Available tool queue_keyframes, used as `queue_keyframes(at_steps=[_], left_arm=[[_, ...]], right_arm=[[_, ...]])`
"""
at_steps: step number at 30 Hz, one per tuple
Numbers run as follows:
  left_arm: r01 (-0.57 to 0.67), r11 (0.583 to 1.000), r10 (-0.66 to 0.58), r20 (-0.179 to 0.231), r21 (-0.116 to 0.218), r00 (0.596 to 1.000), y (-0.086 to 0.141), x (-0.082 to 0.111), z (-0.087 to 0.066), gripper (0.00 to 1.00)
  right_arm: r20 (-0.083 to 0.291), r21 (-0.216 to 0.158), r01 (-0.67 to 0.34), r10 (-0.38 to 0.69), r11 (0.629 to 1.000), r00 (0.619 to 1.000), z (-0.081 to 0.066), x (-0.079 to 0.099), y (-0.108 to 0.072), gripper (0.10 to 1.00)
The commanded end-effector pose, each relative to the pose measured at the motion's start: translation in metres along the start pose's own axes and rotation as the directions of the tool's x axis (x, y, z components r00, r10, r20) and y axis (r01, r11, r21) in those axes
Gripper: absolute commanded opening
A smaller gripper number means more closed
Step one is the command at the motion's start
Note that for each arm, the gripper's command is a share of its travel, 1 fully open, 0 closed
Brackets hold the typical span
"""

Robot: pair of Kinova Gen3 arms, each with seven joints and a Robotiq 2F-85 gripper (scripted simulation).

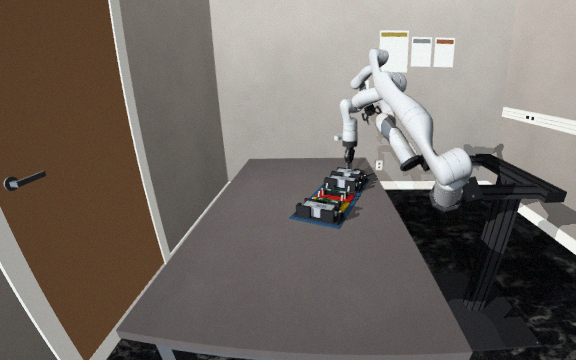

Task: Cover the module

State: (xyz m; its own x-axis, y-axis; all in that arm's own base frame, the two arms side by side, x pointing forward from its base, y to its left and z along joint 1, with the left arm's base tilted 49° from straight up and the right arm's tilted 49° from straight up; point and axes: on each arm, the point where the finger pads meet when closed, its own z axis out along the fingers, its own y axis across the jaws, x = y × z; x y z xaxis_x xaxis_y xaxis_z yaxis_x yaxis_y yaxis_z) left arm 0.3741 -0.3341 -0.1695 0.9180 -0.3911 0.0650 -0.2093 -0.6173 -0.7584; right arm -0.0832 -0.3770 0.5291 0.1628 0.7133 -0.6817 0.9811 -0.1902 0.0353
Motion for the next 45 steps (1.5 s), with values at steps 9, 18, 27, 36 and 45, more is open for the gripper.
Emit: queue_keyframes(at_steps=[9, 18, 27, 36, 45], left_arm=[[0.0, 1.0, 0.0, -0.002, -0.002, 1.0, 0.0005, 0.0005, -0.0017, 0.001], [0.0, 1.0, 0.0, -0.002, -0.002, 1.0, 0.0005, 0.0005, -0.0017, 0.999], [0.0, 1.0, 0.0, -0.002, -0.002, 1.0, 0.0005, 0.0005, -0.0017, 0.999], [0.0, 1.0, 0.0, -0.002, -0.002, 1.0, 0.0005, 0.0005, -0.0017, 0.999], [0.0, 1.0, 0.0, -0.002, -0.002, 1.0, 0.0005, 0.0005, -0.0017, 0.999]], right_arm=[[0.001, 0.0, -0.001, 0.001, 1.0, 1.0, -0.0004, -0.0003, -0.0004, 0.999], [0.001, 0.0, -0.001, 0.001, 1.0, 1.0, -0.0004, -0.0003, -0.0004, 0.999], [0.001, 0.0, -0.001, 0.001, 1.0, 1.0, -0.0004, -0.0003, -0.0004, 0.999], [0.001, 0.0, -0.001, 0.001, 1.0, 1.0, -0.0004, -0.0003, -0.0004, 0.999], [0.001, 0.0, -0.001, 0.001, 1.0, 1.0, -0.0004, -0.0003, -0.0004, 0.999]])
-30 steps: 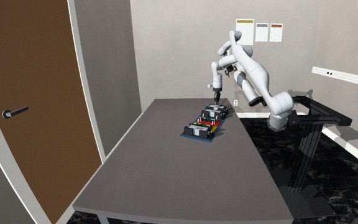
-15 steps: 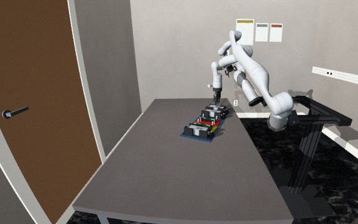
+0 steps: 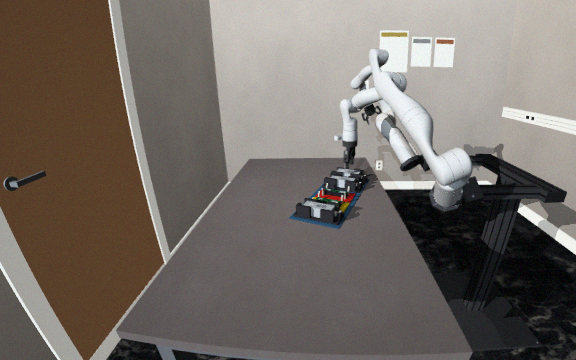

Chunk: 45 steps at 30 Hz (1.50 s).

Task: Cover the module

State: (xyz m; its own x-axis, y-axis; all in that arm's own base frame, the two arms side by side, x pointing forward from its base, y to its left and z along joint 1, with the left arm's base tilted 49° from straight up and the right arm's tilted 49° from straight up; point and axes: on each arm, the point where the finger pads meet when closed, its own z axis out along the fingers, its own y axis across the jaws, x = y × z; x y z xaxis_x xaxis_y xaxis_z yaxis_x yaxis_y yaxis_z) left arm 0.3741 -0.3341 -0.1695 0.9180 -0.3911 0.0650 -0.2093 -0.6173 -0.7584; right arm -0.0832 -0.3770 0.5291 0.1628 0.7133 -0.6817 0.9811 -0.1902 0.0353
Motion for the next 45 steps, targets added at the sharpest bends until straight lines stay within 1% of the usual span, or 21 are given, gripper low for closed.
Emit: queue_keyframes(at_steps=[1, 13, 21, 30, 37, 38, 45], left_arm=[[0.0, 1.0, 0.0, -0.002, -0.002, 1.0, 0.001, 0.001, -0.002, 0.999], [-0.002, 1.0, 0.002, -0.011, -0.006, 1.0, 0.002, 0.005, 0.005, 0.999], [0.0, 1.0, 0.0, -0.008, -0.007, 1.0, 0.003, 0.003, 0.005, 0.999], [-0.002, 1.0, 0.002, -0.011, -0.006, 1.0, 0.002, 0.005, 0.015, 0.999], [-0.002, 1.0, 0.002, -0.011, -0.006, 1.0, 0.002, 0.005, 0.015, 0.999], [0.0, 1.0, -0.001, -0.012, -0.009, 1.0, 0.004, 0.005, 0.012, 0.999], [-0.002, 1.0, 0.002, -0.011, -0.007, 1.0, 0.002, 0.005, 0.015, 0.999]], right_arm=[[0.001, 0.0, -0.001, 0.001, 1.0, 1.0, 0.0, 0.0, 0.0, 0.999], [0.001, 0.0, -0.001, 0.001, 1.0, 1.0, 0.0, 0.0, 0.0, 0.999], [0.001, 0.0, -0.001, 0.001, 1.0, 1.0, 0.0, 0.0, 0.0, 0.999], [0.001, 0.0, -0.001, 0.001, 1.0, 1.0, 0.0, 0.0, 0.0, 0.999], [0.001, 0.0, -0.001, 0.001, 1.0, 1.0, 0.0, 0.0, 0.0, 0.999], [0.001, 0.0, -0.001, 0.001, 1.0, 1.0, 0.0, 0.0, 0.0, 0.999], [0.001, 0.0, -0.001, 0.001, 1.0, 1.0, 0.0, 0.0, 0.0, 0.999]])
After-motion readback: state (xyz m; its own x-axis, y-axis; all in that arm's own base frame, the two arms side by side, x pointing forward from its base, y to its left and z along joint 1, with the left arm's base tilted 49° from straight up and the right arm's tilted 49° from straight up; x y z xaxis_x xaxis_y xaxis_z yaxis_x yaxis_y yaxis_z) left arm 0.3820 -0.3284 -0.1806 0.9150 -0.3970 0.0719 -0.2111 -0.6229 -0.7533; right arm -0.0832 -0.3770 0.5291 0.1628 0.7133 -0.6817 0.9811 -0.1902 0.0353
